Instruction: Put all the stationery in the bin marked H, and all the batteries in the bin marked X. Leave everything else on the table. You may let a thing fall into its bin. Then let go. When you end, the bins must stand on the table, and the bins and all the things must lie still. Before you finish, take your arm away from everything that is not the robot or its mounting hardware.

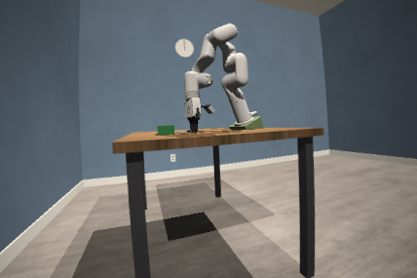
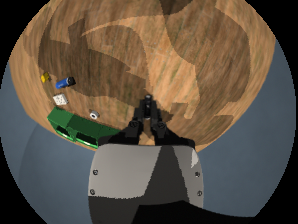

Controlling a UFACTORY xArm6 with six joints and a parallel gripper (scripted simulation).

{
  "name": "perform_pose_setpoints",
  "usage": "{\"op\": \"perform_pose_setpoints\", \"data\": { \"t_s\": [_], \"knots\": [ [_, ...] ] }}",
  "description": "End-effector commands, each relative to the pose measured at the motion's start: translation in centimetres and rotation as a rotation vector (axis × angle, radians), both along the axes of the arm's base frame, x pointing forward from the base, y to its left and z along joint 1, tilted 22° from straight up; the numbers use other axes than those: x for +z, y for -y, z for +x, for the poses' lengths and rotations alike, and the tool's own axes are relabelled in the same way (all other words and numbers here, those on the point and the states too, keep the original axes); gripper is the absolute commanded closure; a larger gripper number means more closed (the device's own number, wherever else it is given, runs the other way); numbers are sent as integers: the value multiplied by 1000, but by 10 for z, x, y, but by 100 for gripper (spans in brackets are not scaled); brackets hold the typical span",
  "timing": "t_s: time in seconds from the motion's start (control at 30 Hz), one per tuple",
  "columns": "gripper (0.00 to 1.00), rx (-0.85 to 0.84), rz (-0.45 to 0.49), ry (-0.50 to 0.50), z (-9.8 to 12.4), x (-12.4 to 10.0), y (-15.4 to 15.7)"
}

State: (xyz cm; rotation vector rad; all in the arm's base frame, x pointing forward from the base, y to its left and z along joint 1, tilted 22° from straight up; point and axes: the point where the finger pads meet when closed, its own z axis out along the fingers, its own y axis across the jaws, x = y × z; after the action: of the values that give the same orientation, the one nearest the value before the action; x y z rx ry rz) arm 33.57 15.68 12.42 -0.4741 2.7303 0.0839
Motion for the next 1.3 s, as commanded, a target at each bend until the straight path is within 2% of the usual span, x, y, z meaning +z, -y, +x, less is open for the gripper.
{"op": "perform_pose_setpoints", "data": {
  "t_s": [0.0, 0.43, 1.2, 1.27],
  "knots": [
    [100, 0, 2, 4, -3, 14, 1],
    [100, 0, 2, 4, -17, 51, 6],
    [100, 0, 2, 4, -20, 57, 7],
    [100, 0, 2, 4, -9, 61, 10]
  ]
}}
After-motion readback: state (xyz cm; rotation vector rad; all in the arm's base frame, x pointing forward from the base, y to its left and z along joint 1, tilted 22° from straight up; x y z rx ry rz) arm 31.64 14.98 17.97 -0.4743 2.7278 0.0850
